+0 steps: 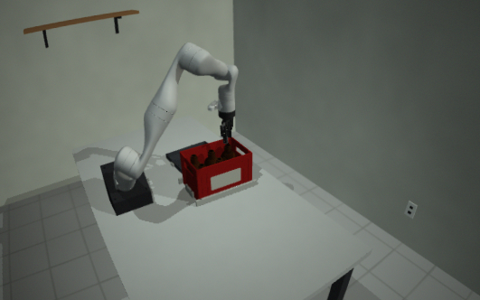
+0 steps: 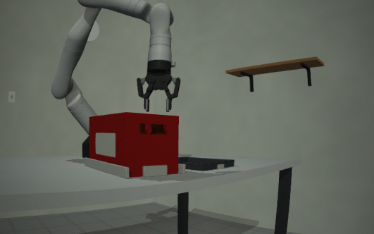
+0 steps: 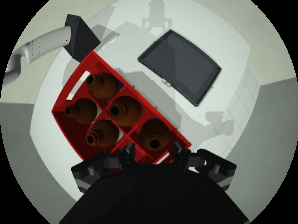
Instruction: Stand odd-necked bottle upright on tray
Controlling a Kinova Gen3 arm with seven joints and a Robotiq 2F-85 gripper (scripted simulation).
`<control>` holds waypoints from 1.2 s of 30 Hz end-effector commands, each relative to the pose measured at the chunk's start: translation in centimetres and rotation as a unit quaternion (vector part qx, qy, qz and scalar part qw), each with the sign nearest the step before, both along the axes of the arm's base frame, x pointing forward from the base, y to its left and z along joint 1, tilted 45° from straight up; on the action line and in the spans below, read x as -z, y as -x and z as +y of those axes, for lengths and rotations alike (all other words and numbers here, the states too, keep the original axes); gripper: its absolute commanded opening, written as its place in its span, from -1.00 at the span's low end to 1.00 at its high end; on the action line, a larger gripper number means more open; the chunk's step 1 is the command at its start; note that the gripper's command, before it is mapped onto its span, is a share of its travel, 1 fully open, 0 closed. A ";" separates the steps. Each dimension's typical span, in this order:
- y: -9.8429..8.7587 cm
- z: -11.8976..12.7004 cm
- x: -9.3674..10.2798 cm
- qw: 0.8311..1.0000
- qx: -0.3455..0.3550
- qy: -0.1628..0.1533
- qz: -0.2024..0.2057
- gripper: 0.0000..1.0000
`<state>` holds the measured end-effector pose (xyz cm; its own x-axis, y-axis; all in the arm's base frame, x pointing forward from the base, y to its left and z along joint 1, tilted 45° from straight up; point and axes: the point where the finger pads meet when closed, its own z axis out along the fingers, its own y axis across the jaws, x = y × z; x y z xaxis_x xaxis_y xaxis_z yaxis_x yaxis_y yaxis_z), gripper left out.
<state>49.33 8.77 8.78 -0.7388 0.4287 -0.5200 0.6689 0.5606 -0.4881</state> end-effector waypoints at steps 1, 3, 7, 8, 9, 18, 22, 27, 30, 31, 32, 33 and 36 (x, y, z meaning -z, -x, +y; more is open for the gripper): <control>-0.1 0.9 -0.7 1.000 -0.003 -0.003 -0.003 0.27; 0.0 1.3 -1.1 1.000 -0.003 -0.003 -0.003 0.27; 0.1 2.1 -1.9 1.000 -0.003 -0.003 -0.003 0.27; 0.1 2.3 -2.1 1.000 -0.003 -0.003 -0.003 0.27; 0.1 2.4 -2.2 1.000 -0.003 -0.003 -0.003 0.27; 0.2 3.0 -2.8 1.000 -0.003 -0.003 -0.003 0.27; 0.2 3.0 -2.8 1.000 -0.003 -0.003 -0.003 0.27; 0.2 3.0 -2.8 1.000 -0.003 -0.003 -0.003 -1.00; 0.2 3.0 -2.8 1.000 -0.003 -0.003 -0.003 -1.00; 0.2 3.0 -2.8 1.000 -0.003 -0.003 -0.003 -1.00; 0.2 3.0 -2.8 1.000 -0.003 -0.003 -0.003 -1.00; 0.2 3.0 -2.8 1.000 -0.003 -0.003 -0.003 -1.00; 0.2 3.0 -2.8 1.000 -0.003 -0.003 -0.003 -1.00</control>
<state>49.12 11.67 11.54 -0.7384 0.4273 -0.5217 0.6685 0.5658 -0.4827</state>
